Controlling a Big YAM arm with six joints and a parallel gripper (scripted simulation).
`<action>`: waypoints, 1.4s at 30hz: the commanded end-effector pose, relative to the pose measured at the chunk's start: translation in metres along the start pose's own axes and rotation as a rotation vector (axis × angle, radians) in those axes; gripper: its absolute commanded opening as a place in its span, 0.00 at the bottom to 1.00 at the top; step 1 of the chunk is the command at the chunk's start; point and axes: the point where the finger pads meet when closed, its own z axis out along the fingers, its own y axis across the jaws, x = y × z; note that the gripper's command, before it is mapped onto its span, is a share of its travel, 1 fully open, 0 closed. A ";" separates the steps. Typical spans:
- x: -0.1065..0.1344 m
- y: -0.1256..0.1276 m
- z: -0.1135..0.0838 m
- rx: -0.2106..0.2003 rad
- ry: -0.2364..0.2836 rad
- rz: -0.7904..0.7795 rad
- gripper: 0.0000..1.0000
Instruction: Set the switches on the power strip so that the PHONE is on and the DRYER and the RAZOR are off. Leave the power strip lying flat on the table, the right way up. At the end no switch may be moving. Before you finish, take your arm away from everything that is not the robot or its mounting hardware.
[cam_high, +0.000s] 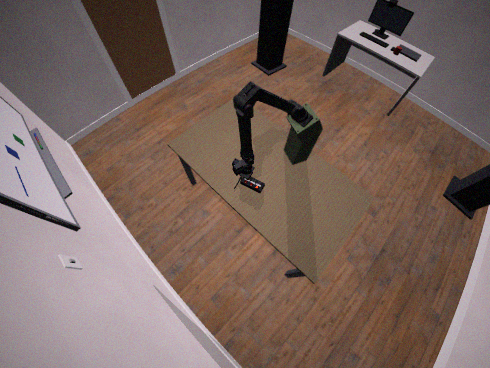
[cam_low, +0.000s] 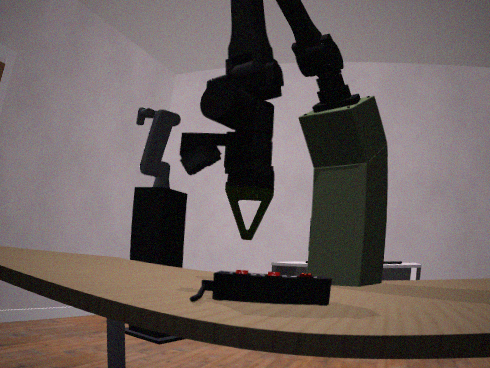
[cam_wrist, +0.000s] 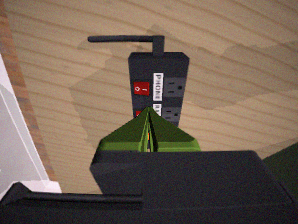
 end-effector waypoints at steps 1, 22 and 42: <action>-0.009 0.005 -0.001 -0.020 -0.016 -0.003 0.00; -0.011 0.008 0.021 -0.022 -0.017 -0.004 0.00; -0.010 0.004 0.039 -0.014 -0.014 -0.003 0.00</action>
